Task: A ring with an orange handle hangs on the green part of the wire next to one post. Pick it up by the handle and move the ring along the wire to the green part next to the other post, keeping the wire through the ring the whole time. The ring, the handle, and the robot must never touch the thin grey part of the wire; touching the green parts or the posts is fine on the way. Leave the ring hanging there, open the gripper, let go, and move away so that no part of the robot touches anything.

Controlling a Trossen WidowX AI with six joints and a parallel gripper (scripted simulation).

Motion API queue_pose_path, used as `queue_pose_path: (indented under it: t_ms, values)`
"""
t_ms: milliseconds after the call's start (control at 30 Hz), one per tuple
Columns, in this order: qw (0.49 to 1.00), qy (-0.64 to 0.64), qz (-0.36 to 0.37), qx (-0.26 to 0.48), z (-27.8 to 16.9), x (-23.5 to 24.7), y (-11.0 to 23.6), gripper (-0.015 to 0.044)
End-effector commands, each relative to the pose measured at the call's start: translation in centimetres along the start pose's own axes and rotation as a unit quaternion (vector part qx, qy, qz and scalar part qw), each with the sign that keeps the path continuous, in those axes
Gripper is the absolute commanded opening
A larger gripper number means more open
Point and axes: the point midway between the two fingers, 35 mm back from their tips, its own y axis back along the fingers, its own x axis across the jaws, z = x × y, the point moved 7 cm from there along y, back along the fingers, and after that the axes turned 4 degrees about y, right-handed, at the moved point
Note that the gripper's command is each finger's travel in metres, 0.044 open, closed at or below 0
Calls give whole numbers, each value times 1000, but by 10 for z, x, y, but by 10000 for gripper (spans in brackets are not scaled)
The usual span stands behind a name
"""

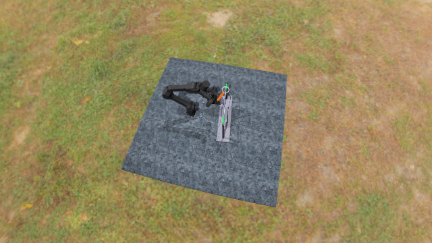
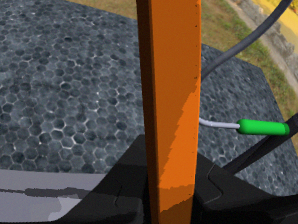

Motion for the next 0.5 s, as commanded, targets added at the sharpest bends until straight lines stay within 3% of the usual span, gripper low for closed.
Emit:
queue_pose_path:
  t_ms: [0,467]
  values:
    - [1000,23,-16,-2,-1,-1,0,-150]
    - [991,110,-73,-11,-2,-3,-1,-150]
